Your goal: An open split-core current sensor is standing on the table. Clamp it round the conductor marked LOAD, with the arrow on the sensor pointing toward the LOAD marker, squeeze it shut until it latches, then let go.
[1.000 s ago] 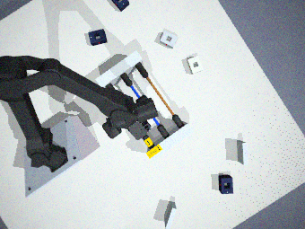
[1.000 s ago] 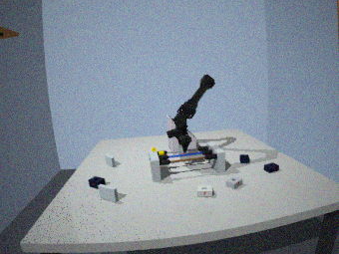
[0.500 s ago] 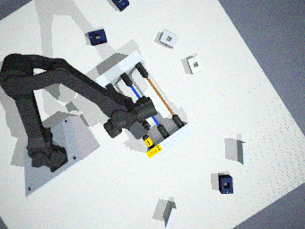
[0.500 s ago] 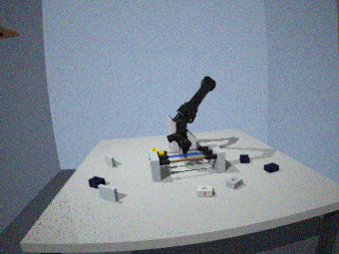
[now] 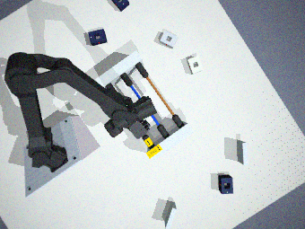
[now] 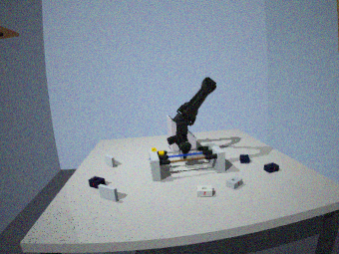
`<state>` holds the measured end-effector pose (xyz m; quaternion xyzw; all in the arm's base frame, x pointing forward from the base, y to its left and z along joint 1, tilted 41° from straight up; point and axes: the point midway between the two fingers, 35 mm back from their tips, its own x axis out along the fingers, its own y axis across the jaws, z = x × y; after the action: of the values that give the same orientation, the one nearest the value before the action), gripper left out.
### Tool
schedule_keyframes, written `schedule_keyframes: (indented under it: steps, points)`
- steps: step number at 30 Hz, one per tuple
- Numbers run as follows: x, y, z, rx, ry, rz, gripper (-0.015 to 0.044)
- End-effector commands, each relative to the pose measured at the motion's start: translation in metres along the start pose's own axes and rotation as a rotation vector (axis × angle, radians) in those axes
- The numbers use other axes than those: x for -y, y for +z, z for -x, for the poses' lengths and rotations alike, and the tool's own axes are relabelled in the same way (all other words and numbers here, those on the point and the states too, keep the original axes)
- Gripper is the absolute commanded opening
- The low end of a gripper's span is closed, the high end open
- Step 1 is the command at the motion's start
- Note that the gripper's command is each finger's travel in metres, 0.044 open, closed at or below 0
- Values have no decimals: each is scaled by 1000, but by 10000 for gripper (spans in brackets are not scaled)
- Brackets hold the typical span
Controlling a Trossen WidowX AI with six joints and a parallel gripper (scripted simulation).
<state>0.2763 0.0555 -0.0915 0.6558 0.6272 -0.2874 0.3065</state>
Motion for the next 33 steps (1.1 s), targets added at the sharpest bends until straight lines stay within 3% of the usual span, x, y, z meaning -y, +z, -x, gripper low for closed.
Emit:
schedule_keyframes:
  steps: [1,25,33]
  points:
    - [-1,0,1,0,1,2,387]
    - [-1,0,1,0,1,2,227]
    - [0,0,7,-4,-14,-5,17]
